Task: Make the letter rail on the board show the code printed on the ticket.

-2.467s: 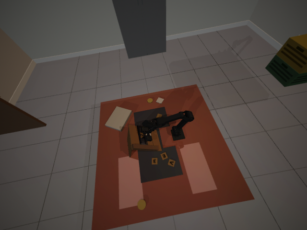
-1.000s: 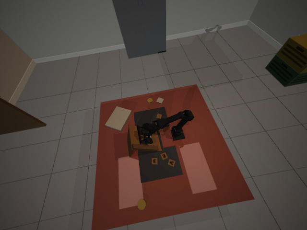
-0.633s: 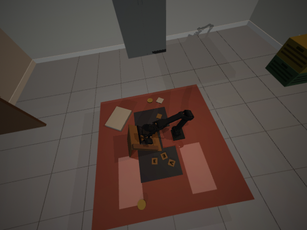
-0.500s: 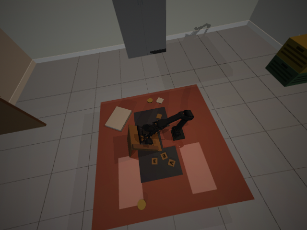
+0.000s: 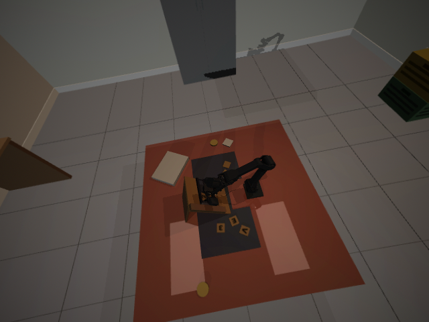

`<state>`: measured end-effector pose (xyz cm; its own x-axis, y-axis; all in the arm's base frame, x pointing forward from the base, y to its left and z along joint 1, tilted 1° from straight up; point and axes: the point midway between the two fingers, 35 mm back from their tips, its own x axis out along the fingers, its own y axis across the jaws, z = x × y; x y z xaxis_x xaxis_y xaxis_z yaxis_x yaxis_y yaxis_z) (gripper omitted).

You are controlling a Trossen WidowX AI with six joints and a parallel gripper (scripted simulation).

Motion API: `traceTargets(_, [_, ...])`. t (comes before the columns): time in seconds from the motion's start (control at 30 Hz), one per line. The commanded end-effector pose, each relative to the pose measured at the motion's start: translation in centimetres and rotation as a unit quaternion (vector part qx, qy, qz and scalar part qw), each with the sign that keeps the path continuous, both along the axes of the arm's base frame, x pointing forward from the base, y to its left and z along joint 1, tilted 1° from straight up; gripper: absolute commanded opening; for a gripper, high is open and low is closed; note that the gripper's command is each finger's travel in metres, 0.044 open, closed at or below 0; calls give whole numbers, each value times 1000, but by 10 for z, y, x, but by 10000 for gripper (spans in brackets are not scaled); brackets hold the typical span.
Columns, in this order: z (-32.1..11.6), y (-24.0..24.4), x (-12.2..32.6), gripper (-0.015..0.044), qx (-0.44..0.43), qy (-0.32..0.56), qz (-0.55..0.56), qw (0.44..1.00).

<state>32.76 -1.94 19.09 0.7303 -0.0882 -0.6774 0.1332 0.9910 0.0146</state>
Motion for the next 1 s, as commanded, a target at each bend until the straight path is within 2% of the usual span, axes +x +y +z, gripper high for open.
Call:
traceTargets(0.0, [2,2,1,0,0,-2,-4,1000])
traceTargets(0.57, [3,10,2,0,1,-2,-4,1000])
traceTargets(0.93, [4,10,-1,289,1,-2,-4,1000])
traceTargets(0.97, [5,10,-3,295,1,-2,-4,1000])
